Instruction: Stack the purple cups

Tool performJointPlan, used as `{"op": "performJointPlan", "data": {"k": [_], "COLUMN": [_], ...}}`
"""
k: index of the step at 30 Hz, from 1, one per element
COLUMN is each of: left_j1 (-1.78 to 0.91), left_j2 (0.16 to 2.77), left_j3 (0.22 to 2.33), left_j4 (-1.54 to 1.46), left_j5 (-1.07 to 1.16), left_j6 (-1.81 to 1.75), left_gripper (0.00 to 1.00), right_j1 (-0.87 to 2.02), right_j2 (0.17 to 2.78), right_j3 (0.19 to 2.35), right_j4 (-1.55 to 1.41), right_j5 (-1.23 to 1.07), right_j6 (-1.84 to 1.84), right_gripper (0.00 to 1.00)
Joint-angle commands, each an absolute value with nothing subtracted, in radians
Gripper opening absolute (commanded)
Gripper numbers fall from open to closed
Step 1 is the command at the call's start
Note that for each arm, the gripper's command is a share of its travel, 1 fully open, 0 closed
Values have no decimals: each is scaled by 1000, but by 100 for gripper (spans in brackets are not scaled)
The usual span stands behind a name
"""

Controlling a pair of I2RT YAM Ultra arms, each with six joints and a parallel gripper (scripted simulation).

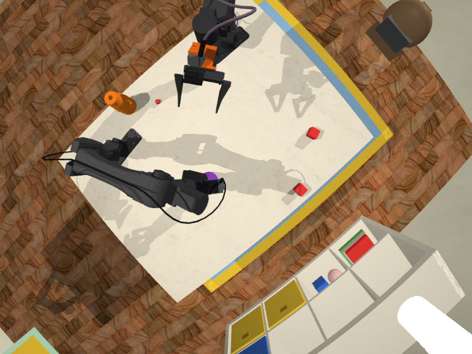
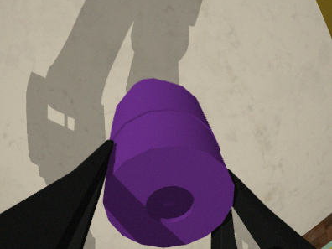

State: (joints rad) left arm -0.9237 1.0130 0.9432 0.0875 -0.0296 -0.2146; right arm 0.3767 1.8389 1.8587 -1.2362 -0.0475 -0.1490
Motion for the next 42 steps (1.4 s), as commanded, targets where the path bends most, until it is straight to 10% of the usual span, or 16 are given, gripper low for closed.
{"op": "performJointPlan", "data": {"k": [1,12,42], "left_j1": [-931,-931,-931], "left_j2": [995,995,995], "left_j3": [946,946,946], "left_j4": [72,72,72], "left_j5": [-38,-38,-38], "left_j6": [-206,-206,-206], "left_gripper": [100,100,100], "right_j1": [374,375,367], "right_j2": [1844,1891,1528], "right_j3": [1914,2084,1639], "right_j4": [-1286,-1397,-1309], "right_j5": [-62,-63,-46], "right_j6": [-148,-148,-154], "right_gripper": [0,0,0]}}
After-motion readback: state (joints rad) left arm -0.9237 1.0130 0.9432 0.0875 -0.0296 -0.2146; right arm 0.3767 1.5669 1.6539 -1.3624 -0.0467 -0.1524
